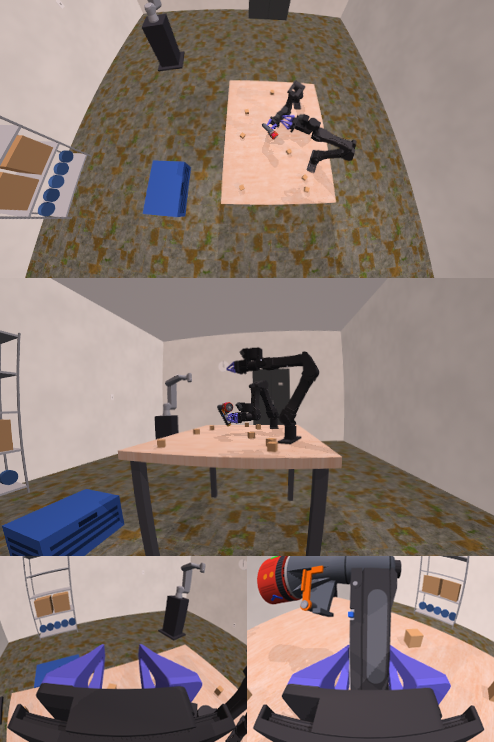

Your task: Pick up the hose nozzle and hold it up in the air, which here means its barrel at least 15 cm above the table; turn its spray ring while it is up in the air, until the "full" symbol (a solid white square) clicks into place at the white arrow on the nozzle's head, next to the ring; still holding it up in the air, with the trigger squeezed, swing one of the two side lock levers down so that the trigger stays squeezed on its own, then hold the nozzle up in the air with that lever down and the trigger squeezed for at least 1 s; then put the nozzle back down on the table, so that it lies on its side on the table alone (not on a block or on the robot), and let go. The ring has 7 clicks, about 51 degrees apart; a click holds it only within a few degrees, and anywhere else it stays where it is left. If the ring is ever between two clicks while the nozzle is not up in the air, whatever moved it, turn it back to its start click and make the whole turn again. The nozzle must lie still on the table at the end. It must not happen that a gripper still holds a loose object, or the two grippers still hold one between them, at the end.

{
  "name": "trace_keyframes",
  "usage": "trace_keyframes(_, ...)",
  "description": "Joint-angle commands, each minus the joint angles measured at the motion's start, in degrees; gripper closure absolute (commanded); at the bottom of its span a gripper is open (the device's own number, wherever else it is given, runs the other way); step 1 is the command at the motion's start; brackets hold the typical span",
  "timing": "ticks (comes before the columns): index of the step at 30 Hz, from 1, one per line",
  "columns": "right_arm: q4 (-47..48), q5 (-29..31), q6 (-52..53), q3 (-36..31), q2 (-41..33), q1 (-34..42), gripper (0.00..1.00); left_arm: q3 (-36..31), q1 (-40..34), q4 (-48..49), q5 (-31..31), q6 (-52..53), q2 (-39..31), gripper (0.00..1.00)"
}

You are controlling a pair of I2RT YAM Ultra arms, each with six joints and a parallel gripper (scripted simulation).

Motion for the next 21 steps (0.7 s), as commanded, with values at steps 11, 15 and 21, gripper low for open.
trace_keyframes(11, 5.86, 0.12, 0.52, 1.76, -0.6, 0.64, 0.65, 1.88, 0.43, 0.39, 0.43, 0.27, 0.45, 0.63)
trace_keyframes(15, 5.85, 0.13, 0.53, 1.76, -0.56, 0.67, 0.65, 1.88, 0.43, 0.39, 0.43, 0.27, 0.45, 0.63)
trace_keyframes(21, 5.93, 0.14, 0.57, 1.69, -1.64, 0.89, 0.65, 1.88, 0.43, 0.39, 0.43, 0.27, 0.45, 0.63)
